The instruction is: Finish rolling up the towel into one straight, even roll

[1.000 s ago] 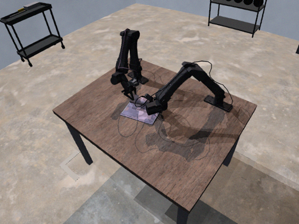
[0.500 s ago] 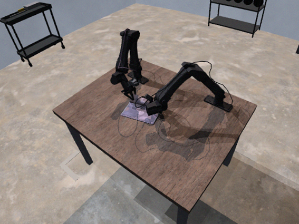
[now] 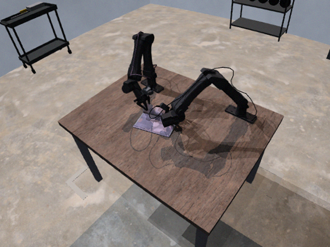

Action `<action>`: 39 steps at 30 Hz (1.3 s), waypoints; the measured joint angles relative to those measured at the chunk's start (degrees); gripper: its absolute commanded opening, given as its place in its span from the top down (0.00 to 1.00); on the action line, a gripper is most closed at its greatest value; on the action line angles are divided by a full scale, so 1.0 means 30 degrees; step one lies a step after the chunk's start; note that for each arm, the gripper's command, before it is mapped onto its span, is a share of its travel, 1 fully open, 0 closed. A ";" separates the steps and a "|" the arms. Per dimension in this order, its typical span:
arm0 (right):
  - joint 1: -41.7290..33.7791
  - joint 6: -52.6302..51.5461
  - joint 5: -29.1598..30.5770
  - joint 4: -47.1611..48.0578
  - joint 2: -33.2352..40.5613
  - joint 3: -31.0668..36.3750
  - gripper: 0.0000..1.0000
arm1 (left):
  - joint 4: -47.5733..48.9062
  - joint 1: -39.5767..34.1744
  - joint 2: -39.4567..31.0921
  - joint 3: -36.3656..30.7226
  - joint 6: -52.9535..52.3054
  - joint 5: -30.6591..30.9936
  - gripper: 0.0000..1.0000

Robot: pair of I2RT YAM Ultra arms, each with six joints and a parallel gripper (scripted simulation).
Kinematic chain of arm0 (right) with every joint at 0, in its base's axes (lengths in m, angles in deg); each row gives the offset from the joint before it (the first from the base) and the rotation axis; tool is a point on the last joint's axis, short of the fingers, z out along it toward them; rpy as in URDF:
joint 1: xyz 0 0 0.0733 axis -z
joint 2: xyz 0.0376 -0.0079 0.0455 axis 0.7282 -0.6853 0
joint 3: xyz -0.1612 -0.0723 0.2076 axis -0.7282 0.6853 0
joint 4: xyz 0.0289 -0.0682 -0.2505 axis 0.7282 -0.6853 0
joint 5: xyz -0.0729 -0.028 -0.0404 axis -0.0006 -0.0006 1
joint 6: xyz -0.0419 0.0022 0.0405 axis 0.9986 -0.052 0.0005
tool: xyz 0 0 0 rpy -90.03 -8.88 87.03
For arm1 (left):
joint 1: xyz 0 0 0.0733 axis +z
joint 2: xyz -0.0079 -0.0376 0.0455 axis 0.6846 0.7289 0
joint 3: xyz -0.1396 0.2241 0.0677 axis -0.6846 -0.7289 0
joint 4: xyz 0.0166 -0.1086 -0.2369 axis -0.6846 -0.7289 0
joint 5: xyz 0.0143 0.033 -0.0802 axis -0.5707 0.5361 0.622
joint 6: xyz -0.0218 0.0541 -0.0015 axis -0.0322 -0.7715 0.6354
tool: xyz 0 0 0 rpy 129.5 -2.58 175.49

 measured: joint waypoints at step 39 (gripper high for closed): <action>0.0000 -0.0503 0.0022 -1.7012 -1.0899 -1.4090 0.69 | 0.3541 -0.0852 -0.7490 -0.4816 -0.1253 -0.7220 0.07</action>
